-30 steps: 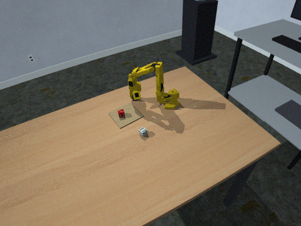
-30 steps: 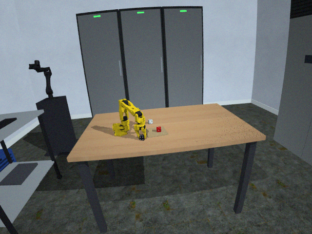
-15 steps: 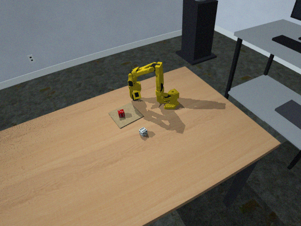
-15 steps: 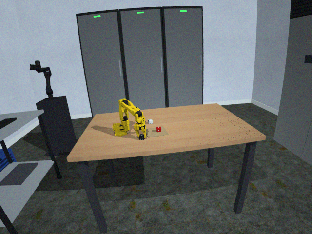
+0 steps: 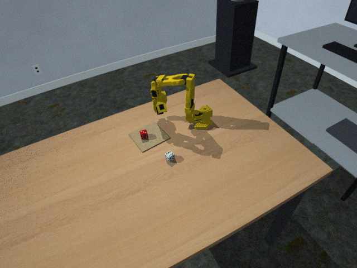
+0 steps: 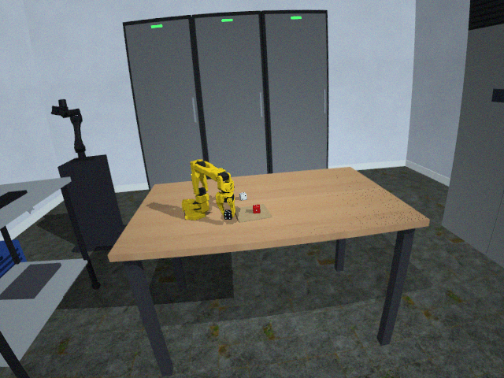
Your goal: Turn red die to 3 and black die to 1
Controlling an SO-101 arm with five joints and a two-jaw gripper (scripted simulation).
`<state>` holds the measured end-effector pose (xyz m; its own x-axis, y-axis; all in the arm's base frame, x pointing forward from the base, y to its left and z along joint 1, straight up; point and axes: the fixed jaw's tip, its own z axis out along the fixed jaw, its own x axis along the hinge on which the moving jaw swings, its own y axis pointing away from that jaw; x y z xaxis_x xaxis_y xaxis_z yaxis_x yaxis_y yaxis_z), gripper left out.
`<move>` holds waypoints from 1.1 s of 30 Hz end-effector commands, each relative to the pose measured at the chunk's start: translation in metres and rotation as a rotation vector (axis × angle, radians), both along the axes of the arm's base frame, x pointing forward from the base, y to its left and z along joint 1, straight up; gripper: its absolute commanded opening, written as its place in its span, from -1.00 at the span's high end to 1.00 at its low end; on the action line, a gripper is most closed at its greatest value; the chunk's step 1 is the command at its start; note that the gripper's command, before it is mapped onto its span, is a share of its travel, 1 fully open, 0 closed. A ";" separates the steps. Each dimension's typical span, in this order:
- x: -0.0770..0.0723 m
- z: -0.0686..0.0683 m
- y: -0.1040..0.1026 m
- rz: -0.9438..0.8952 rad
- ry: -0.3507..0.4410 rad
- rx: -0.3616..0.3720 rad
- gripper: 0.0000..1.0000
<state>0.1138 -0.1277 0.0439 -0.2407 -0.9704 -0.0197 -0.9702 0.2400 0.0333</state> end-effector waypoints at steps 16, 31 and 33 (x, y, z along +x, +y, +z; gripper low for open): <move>0.003 0.023 -0.005 -0.001 -0.042 -0.043 1.00; 0.003 0.023 -0.005 -0.012 -0.042 -0.043 1.00; 0.003 0.023 -0.004 -0.034 -0.042 -0.043 1.00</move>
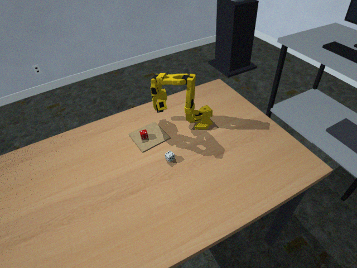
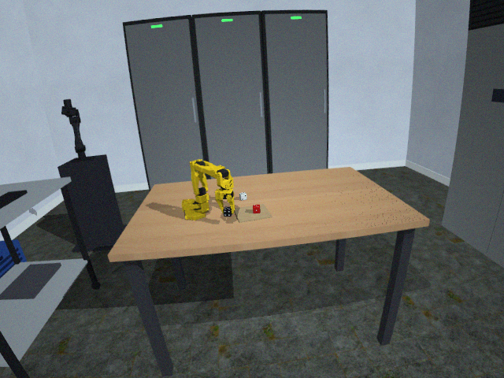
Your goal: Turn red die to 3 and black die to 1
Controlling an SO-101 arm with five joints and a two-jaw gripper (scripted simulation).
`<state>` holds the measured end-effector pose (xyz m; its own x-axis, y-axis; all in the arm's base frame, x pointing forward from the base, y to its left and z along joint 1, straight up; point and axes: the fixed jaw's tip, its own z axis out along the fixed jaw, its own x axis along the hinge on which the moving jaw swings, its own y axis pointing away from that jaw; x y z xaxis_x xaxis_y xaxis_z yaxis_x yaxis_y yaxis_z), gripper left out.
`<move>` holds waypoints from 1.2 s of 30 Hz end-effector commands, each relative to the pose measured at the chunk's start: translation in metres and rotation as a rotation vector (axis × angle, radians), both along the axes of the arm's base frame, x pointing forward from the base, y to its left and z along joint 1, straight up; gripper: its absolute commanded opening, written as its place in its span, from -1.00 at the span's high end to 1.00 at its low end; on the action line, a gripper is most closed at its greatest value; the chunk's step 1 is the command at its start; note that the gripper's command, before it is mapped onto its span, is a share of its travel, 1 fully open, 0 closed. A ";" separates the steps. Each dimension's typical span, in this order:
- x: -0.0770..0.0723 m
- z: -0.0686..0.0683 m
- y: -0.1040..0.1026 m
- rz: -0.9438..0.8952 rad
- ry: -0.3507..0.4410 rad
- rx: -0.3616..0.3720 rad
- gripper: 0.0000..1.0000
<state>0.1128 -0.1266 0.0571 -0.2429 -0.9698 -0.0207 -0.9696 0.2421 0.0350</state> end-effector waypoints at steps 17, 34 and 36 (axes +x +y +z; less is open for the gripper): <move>0.005 0.010 -0.002 -0.477 -0.040 -0.047 1.00; 0.007 0.010 -0.001 -0.563 -0.039 -0.047 1.00; 0.008 0.010 0.001 -0.553 -0.039 -0.047 1.00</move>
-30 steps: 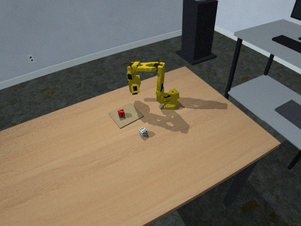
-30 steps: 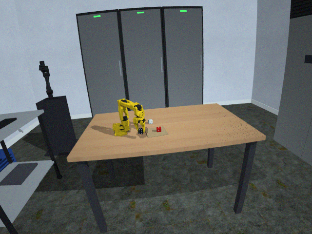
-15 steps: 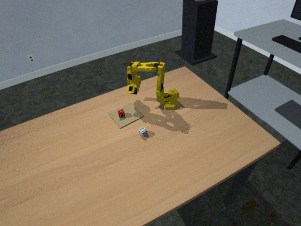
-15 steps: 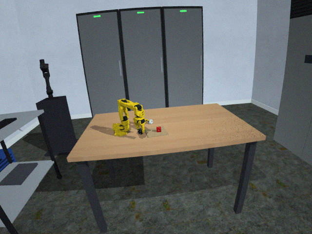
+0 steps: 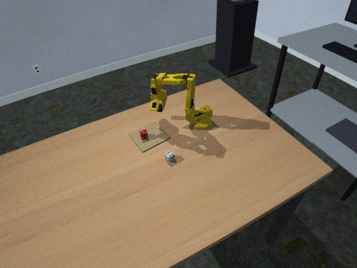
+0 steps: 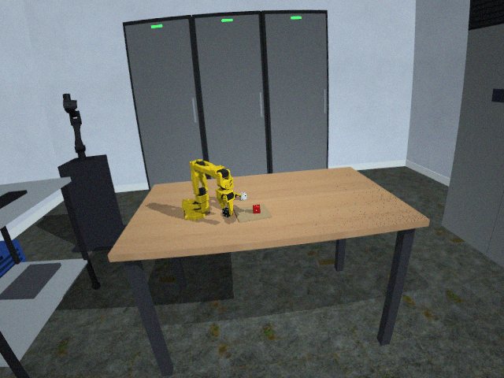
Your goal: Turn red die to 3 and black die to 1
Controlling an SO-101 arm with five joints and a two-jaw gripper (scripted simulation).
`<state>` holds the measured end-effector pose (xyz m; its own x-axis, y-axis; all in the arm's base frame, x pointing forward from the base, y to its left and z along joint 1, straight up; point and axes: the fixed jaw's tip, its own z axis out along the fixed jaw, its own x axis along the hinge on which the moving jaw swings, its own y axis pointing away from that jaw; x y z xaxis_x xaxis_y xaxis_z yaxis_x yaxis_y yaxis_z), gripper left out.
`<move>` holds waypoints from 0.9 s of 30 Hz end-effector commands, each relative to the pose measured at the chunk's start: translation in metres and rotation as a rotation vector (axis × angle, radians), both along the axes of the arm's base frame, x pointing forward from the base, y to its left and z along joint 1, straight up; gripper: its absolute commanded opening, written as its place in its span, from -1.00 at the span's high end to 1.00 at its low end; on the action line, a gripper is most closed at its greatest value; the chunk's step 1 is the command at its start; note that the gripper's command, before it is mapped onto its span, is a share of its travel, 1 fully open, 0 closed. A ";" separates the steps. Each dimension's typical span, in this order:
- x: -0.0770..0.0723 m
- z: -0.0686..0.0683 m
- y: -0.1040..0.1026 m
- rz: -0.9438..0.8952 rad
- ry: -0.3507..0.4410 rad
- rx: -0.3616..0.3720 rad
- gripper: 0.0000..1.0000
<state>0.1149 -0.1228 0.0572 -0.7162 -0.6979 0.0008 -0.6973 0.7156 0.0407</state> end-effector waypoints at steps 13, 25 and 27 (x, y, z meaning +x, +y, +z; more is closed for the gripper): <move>0.022 0.009 0.020 0.164 -0.047 -0.040 1.00; 0.044 0.007 0.076 0.520 -0.054 -0.032 1.00; 0.045 0.007 0.082 0.559 -0.055 -0.031 1.00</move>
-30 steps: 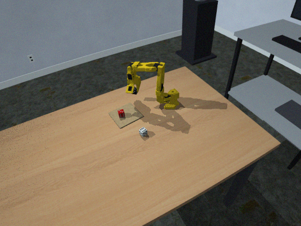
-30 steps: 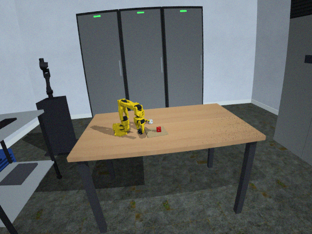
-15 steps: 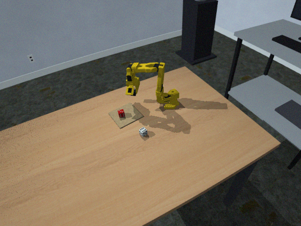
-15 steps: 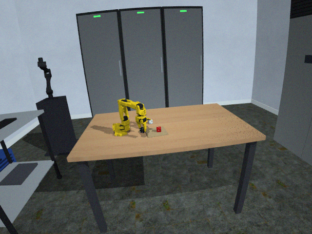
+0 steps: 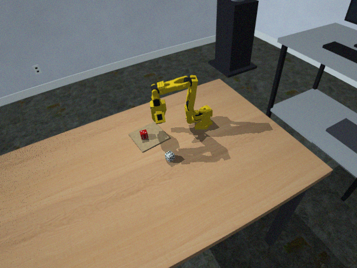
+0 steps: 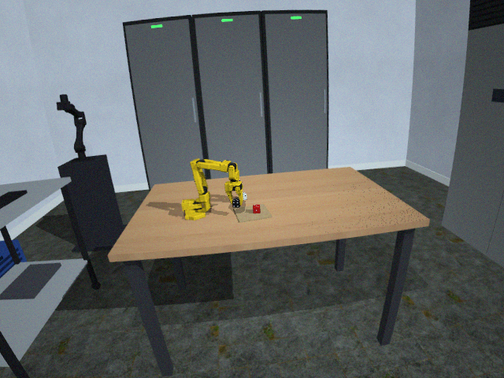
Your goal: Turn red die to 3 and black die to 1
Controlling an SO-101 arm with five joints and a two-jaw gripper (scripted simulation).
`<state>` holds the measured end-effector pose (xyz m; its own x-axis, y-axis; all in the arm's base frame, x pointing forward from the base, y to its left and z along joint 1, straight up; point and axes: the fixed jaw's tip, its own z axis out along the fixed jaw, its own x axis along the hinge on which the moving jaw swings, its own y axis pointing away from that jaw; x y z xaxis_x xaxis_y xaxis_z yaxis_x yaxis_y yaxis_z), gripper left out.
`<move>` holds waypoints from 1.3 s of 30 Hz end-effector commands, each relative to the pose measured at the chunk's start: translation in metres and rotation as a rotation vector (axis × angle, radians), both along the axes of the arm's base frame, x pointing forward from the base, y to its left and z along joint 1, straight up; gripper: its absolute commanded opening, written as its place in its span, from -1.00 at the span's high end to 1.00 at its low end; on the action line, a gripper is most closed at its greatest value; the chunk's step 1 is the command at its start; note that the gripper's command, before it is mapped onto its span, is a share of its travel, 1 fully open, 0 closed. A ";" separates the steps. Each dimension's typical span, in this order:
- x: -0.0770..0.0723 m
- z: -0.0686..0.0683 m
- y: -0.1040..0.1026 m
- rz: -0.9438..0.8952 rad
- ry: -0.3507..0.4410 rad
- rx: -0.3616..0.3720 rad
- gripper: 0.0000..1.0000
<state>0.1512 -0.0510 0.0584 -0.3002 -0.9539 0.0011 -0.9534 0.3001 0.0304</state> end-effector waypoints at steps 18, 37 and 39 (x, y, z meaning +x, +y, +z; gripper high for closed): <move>-0.011 0.002 0.111 0.720 -0.053 0.004 1.00; -0.053 -0.001 0.158 1.139 -0.052 0.015 1.00; -0.055 -0.002 0.159 1.157 -0.052 0.016 1.00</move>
